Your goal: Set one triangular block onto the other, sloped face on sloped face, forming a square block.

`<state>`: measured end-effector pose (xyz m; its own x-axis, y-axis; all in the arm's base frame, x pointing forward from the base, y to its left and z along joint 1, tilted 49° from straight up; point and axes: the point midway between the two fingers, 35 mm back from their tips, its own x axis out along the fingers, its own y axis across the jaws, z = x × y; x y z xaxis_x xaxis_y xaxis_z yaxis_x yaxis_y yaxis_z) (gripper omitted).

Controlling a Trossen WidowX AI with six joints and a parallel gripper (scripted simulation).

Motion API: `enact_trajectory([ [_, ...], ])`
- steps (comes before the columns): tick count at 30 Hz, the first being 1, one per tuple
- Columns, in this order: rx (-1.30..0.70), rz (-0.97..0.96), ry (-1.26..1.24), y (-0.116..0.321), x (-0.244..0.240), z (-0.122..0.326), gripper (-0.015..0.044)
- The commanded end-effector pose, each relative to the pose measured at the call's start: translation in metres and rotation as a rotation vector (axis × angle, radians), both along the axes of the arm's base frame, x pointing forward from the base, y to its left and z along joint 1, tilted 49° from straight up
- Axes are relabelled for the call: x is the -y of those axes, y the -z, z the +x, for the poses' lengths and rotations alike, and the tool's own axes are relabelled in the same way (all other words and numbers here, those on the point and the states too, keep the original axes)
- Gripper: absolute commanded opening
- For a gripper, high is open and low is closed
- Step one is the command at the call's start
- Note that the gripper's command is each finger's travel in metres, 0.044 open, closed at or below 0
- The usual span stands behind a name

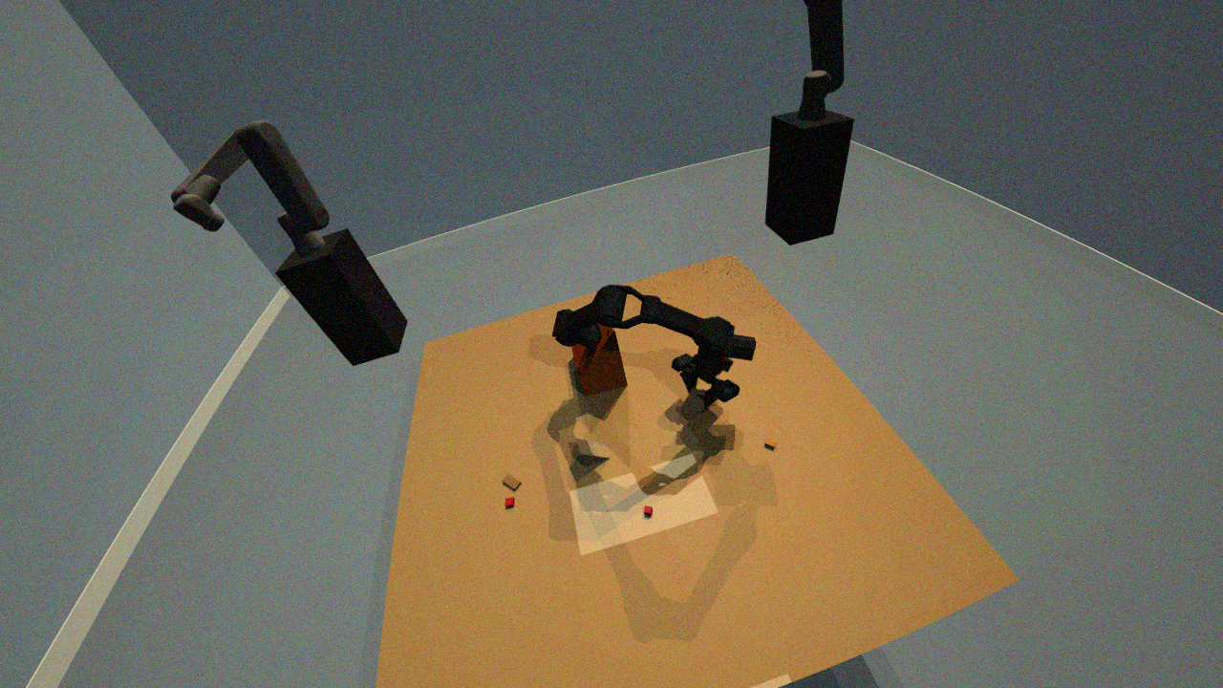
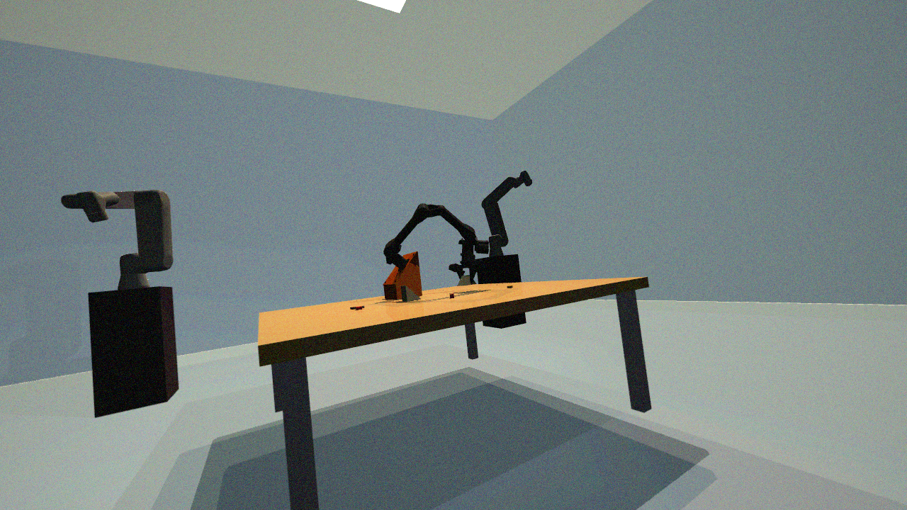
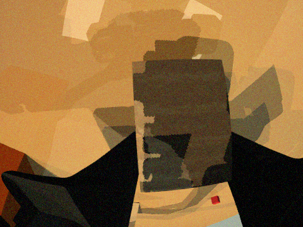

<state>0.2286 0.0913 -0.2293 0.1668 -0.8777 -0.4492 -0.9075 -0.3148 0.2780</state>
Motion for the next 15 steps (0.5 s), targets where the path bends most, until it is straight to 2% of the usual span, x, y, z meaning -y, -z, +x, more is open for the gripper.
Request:
enact_trajectory([
  [1,0.013,0.016,0.0,-0.014,-0.02,0.004,0.0],
  [10,0.013,0.015,0.0,-0.043,-0.05,0.0,0.0],
  [15,0.013,0.015,0.001,-0.046,-0.052,0.0,0.0],
])
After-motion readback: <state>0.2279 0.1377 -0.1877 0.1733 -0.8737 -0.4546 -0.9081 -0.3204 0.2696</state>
